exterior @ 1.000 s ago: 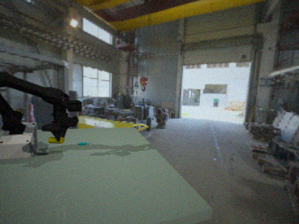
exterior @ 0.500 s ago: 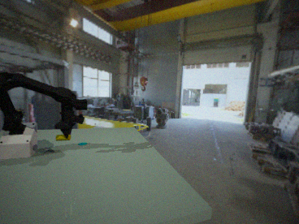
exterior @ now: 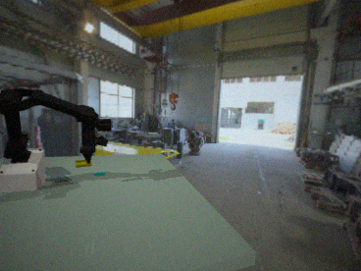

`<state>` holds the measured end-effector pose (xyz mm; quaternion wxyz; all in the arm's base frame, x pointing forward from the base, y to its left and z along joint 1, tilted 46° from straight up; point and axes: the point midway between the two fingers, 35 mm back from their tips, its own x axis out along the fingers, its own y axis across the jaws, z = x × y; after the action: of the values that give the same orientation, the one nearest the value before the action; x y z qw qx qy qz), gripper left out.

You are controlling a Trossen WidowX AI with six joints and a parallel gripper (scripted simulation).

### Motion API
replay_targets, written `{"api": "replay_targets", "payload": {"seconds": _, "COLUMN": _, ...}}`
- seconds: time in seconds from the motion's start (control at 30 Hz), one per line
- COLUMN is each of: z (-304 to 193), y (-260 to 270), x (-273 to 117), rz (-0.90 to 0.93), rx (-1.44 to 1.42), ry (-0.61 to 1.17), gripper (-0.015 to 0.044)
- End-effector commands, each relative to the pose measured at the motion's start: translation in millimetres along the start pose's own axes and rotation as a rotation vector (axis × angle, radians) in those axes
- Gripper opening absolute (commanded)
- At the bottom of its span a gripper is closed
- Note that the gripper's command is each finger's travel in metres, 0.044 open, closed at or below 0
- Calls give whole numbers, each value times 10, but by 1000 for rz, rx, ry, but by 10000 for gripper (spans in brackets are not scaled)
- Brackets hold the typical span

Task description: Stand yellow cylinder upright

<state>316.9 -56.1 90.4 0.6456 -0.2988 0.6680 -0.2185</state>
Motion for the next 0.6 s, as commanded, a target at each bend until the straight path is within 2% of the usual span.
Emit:
{"api": "replay_targets", "payload": {"seconds": 0.0, "z": 109, "y": 128, "x": -42, "rz": 7, "rx": -73, "ry": -11, "gripper": 105}}
{"api": "replay_targets", "payload": {"seconds": 0.57, "z": 338, "y": 620, "x": -66, "rz": 8, "rx": -330, "ry": -9, "gripper": 105}}
